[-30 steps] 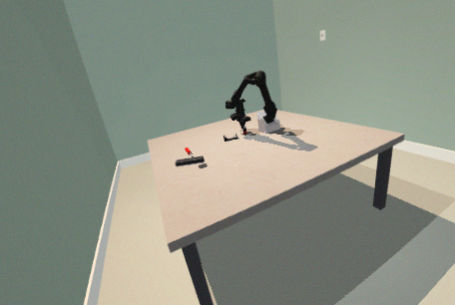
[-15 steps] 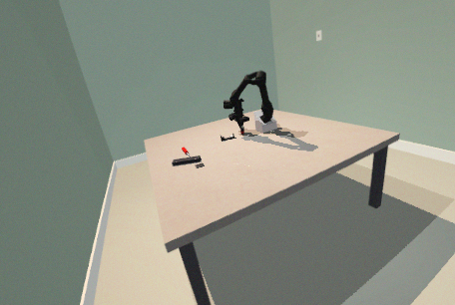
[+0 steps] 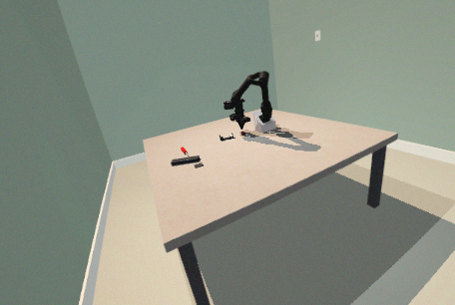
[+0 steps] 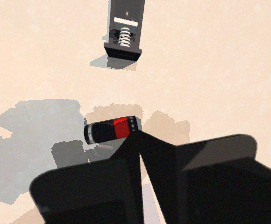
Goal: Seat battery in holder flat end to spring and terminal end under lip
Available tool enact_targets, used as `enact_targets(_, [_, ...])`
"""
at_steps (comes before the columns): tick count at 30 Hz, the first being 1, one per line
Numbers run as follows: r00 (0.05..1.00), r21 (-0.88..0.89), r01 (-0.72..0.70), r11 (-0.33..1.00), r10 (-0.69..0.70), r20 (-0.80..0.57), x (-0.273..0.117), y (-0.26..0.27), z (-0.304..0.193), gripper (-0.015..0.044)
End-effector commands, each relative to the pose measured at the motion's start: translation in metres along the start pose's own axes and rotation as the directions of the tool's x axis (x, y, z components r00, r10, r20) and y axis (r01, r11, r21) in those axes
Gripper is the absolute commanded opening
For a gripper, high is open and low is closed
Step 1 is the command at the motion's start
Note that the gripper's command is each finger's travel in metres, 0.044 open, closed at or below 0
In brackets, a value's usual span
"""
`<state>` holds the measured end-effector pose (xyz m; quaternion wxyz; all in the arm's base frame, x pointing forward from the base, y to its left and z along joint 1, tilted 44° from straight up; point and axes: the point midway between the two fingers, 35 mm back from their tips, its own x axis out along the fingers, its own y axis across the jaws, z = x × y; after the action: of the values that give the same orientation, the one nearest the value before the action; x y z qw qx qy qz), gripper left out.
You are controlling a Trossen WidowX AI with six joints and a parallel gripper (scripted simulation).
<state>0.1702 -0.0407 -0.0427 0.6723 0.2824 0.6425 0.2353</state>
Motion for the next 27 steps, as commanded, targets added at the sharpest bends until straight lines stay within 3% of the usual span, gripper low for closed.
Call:
enact_targets(1, [1.0,0.0,0.0,1.0,0.0,0.0,-0.001,0.0,0.0,0.0])
enact_targets(11, [1.0,0.004,-0.005,1.0,0.005,0.0,-0.078,0.005,-0.001,0.0])
enact_targets(24, [1.0,0.007,-0.009,1.0,0.008,0.004,-0.076,0.005,0.0,0.0])
enact_targets(27, [1.0,-0.148,-0.007,0.989,0.007,0.003,-0.07,0.007,0.001,0.0079])
